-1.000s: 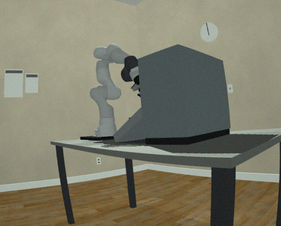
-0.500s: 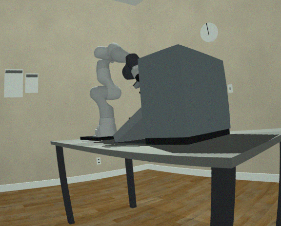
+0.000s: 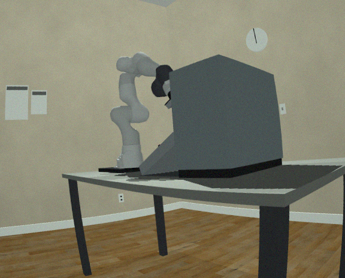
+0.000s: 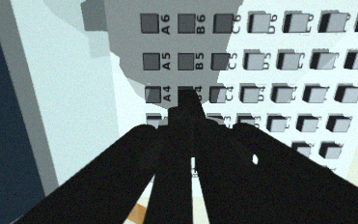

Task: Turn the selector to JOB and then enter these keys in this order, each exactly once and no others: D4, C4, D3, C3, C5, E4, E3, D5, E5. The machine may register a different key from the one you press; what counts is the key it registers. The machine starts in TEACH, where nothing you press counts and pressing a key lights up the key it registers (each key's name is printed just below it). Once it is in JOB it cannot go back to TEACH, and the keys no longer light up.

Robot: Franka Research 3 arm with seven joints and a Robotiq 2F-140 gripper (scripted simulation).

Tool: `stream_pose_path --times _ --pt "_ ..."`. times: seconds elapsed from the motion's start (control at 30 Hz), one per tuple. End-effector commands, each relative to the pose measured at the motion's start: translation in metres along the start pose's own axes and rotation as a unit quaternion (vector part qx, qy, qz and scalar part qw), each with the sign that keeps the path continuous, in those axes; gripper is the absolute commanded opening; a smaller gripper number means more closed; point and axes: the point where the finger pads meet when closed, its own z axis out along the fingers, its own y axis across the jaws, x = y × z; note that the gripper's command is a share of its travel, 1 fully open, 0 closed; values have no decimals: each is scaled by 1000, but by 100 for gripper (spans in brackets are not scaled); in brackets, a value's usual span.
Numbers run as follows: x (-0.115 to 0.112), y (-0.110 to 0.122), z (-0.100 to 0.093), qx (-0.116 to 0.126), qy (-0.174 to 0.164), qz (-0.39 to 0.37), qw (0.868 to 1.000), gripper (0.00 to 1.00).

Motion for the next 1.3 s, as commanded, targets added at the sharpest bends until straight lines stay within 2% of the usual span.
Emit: stream_pose_path --times 0.0,0.43,1.27 --pt "0 0 5 -1 1 4 1000 10" --pt "0 0 19 -1 1 4 1000 10" --pt "0 0 20 -1 1 4 1000 10"
